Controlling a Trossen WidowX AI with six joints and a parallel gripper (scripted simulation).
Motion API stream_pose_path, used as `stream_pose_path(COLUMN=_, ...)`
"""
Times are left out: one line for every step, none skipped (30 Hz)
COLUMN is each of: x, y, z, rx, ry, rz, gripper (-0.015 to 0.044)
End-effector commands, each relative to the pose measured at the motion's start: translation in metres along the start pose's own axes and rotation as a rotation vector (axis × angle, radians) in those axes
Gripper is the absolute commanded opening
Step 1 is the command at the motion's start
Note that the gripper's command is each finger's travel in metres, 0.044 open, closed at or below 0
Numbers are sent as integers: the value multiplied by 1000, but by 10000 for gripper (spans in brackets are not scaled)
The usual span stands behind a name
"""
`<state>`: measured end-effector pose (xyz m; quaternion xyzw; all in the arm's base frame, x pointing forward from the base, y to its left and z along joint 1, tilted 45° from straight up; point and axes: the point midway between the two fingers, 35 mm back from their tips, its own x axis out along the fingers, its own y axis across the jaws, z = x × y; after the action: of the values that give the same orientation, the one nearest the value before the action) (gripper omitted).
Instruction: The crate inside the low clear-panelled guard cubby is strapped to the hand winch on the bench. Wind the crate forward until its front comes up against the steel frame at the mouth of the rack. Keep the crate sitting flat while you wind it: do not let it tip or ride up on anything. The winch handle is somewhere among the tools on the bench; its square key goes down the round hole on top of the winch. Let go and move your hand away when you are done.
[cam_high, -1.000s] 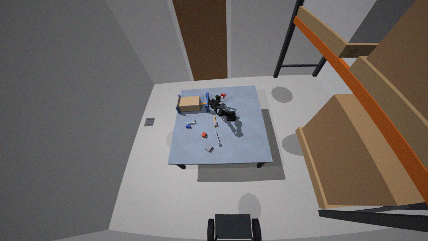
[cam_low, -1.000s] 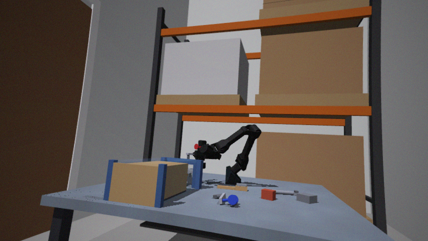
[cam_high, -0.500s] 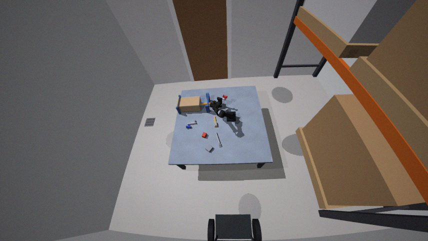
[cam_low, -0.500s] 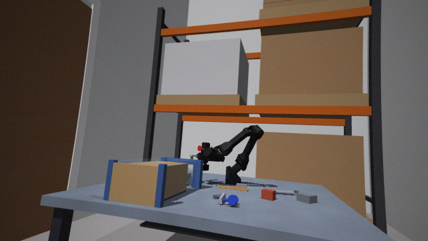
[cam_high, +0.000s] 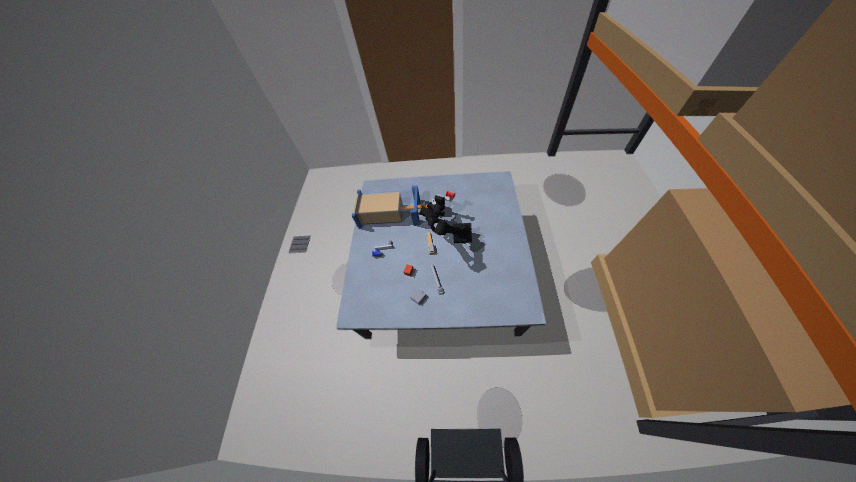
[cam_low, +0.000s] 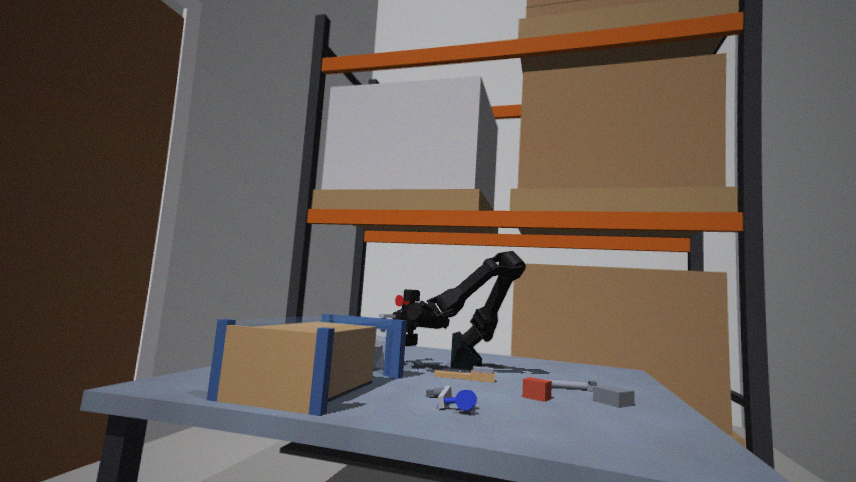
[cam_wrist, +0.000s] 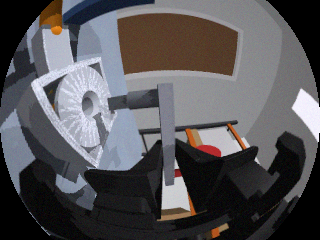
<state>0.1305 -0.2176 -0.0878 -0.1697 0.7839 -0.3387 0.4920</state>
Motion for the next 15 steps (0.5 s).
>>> stream_pose_path(x=0, y=3, z=0, rx=6, ry=1, rz=-14, gripper=0)
stream_pose_path(x=0, y=5, z=0, rx=6, ry=1, rz=-14, gripper=0)
stream_pose_path(x=0, y=6, z=0, rx=6, ry=1, rz=-14, gripper=0)
stream_pose_path(x=0, y=7, z=0, rx=6, ry=1, rz=-14, gripper=0)
stream_pose_path(x=0, y=8, z=0, rx=6, ry=1, rz=-14, gripper=0)
stream_pose_path(x=0, y=10, z=0, rx=6, ry=1, rz=-14, gripper=0)
stream_pose_path(x=0, y=11, z=0, rx=6, ry=1, rz=-14, gripper=0)
stream_pose_path(x=0, y=11, z=0, rx=6, ry=1, rz=-14, gripper=0)
stream_pose_path(x=0, y=11, z=0, rx=6, ry=1, rz=-14, gripper=0)
stream_pose_path(x=0, y=11, z=0, rx=6, ry=1, rz=-14, gripper=0)
stream_pose_path(x=0, y=11, z=0, rx=6, ry=1, rz=-14, gripper=0)
stream_pose_path(x=0, y=11, z=0, rx=6, ry=1, rz=-14, gripper=0)
stream_pose_path(x=0, y=11, z=0, rx=6, ry=1, rz=-14, gripper=0)
stream_pose_path(x=0, y=11, z=0, rx=6, ry=1, rz=-14, gripper=0)
stream_pose_path(x=0, y=11, z=0, rx=6, ry=1, rz=-14, gripper=0)
